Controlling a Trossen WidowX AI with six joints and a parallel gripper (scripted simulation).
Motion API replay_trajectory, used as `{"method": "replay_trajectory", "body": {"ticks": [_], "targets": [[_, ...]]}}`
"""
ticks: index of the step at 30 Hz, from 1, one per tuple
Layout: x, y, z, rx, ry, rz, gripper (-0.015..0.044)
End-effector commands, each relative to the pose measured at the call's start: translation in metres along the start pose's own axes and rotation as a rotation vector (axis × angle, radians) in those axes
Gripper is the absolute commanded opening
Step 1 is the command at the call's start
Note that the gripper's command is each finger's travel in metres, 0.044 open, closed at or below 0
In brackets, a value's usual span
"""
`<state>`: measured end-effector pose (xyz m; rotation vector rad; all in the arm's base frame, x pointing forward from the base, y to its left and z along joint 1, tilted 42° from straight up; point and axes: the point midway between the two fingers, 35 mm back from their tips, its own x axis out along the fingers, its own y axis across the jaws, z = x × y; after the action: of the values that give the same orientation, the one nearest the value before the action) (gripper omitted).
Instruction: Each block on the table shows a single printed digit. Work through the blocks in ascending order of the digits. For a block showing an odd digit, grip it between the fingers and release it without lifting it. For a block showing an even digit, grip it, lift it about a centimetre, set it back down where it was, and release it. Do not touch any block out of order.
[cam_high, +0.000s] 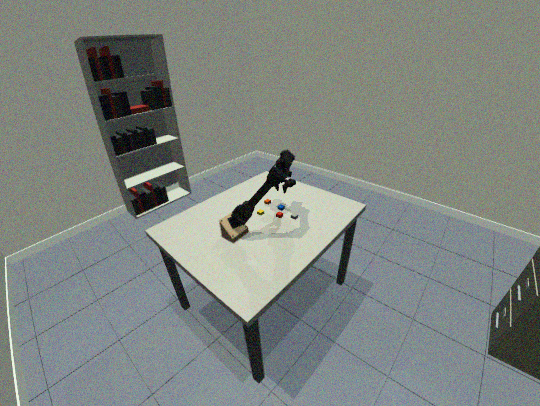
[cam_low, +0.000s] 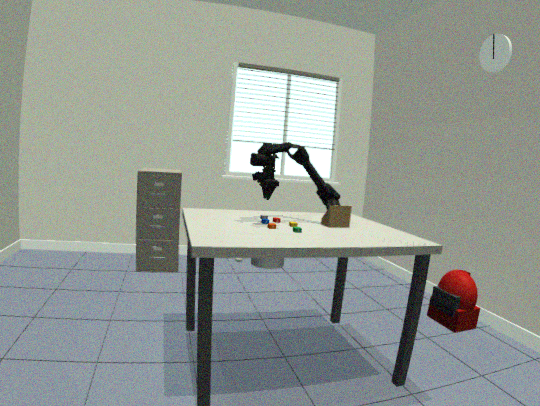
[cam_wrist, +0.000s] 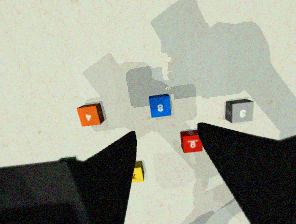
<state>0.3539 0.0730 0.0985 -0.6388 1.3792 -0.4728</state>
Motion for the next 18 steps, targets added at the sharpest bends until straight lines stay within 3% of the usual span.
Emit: {"method": "replay_trajectory", "body": {"ticks": [1,10,18], "targets": [[-0.006,-0.002,-0.003,0.003,0.015,-0.002,0.0120],[-0.007,-0.007,-0.008,0.003,0.015,-0.002,0.0120],[-0.007,-0.052,-0.077,0.000,0.019,-0.004,0.0120]]}}
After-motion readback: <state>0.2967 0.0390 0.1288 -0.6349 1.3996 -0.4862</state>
